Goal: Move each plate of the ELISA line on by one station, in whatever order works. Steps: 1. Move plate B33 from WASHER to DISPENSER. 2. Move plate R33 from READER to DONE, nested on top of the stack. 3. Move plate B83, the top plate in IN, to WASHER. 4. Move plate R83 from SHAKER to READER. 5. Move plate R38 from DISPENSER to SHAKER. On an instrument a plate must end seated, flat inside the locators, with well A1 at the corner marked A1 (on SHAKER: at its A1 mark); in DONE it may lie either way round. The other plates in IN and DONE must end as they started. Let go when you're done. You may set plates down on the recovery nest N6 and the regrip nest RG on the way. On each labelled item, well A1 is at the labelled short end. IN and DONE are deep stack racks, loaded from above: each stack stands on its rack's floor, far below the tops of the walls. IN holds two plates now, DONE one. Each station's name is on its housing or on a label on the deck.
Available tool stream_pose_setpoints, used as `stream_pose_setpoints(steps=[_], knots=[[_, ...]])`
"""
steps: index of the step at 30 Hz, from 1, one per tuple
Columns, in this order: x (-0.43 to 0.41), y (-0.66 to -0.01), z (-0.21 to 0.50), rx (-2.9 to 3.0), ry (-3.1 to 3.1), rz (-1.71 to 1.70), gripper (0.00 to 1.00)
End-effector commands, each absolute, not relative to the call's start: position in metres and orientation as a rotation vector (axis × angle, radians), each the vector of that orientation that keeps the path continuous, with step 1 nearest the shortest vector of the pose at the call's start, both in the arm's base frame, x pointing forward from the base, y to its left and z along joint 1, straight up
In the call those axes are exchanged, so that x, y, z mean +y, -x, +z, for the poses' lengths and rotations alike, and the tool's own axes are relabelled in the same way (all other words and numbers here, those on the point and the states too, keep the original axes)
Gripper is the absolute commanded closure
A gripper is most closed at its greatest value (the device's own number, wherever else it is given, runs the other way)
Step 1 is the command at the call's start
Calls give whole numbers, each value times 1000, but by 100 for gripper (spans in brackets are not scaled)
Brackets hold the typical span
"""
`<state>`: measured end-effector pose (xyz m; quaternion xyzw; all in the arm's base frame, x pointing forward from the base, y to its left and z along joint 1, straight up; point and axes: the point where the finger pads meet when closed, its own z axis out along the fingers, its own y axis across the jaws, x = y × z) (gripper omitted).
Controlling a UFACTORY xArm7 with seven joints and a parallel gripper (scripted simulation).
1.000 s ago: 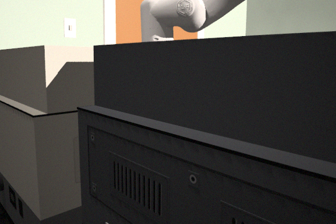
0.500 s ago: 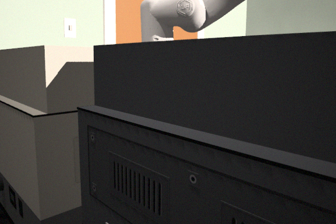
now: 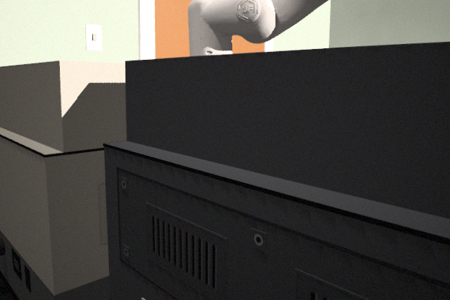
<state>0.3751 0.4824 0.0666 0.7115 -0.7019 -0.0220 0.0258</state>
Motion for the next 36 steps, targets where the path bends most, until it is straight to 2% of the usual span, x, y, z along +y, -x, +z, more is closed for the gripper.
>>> stream_pose_setpoints(steps=[1, 36], knots=[[484, -376, 69, -2173, -2203, -69, 100], [483, -376, 74, -2173, -2203, -69, 100]])
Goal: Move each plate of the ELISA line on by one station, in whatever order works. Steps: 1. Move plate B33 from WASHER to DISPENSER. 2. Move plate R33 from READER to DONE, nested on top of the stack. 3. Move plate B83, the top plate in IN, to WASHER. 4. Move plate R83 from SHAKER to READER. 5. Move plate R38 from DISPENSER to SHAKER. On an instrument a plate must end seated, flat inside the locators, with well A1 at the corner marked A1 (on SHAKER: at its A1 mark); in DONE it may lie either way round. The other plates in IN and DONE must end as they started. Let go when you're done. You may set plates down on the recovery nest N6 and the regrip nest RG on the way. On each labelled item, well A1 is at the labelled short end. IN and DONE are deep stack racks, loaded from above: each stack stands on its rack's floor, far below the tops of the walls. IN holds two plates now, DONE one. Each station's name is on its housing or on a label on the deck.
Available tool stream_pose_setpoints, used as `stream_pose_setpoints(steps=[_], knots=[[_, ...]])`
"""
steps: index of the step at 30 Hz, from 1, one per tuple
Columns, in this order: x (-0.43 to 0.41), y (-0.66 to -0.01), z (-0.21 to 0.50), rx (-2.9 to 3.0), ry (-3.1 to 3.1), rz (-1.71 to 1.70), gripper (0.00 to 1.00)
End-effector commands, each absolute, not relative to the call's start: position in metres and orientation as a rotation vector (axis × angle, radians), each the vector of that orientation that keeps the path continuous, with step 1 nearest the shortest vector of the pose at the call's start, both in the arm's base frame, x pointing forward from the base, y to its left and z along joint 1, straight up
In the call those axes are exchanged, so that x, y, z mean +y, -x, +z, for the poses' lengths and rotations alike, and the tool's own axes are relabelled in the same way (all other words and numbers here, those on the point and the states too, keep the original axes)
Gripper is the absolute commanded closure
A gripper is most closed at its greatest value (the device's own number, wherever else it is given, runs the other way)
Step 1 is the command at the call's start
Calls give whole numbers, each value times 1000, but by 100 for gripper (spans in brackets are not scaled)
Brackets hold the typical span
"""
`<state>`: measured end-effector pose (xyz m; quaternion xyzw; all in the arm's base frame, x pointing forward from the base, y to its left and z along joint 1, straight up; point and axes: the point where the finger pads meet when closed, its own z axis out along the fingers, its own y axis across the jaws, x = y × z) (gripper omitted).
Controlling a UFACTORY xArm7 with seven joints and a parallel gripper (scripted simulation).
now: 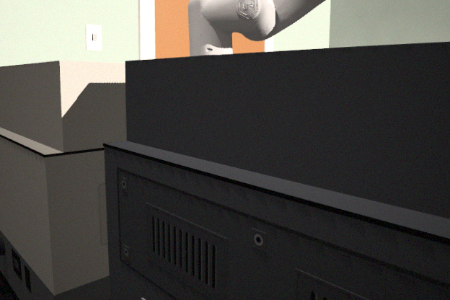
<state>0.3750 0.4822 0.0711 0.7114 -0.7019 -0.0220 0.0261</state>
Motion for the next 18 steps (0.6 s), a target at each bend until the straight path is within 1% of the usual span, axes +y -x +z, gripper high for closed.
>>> stream_pose_setpoints(steps=[1, 18], knots=[[483, -376, 74, -2173, -2203, -69, 100], [483, -376, 79, -2173, -2203, -69, 100]])
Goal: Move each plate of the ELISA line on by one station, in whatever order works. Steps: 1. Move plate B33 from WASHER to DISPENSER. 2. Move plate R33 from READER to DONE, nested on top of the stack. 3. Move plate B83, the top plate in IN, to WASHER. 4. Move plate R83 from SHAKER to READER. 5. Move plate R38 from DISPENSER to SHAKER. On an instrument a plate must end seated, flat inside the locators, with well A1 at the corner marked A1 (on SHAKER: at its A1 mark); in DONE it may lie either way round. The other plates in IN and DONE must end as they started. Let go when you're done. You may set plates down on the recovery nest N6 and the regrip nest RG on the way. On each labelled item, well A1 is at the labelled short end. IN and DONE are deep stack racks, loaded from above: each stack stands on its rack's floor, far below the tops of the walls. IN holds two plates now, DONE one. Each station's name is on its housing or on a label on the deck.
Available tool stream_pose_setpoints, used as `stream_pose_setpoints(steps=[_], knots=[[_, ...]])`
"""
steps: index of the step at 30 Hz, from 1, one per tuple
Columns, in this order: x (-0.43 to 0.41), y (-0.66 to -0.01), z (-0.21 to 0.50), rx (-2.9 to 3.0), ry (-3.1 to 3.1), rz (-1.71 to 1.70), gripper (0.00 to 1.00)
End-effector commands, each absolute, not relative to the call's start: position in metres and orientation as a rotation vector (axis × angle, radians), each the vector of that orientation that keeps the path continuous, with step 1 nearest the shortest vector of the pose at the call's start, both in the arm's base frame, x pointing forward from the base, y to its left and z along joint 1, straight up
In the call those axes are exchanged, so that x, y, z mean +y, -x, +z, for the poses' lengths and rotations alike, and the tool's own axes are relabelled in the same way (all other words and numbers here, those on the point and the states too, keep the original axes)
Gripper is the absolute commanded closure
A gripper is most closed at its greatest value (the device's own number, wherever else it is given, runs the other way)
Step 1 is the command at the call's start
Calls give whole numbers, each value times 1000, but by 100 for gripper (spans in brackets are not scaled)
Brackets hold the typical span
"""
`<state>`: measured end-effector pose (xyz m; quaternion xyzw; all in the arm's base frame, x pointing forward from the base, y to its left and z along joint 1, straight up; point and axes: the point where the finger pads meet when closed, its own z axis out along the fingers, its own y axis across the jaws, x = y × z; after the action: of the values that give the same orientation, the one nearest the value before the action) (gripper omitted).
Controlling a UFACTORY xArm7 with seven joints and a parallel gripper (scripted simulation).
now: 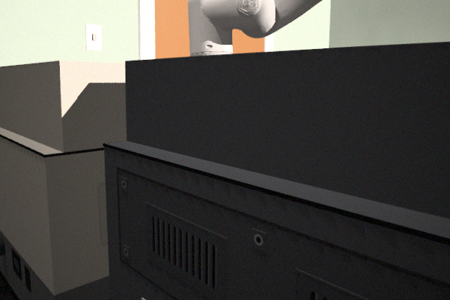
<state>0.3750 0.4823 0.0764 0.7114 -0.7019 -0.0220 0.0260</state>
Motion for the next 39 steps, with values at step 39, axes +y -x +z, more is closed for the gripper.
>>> stream_pose_setpoints(steps=[39], knots=[[484, -376, 114, -2173, -2203, -69, 100]])
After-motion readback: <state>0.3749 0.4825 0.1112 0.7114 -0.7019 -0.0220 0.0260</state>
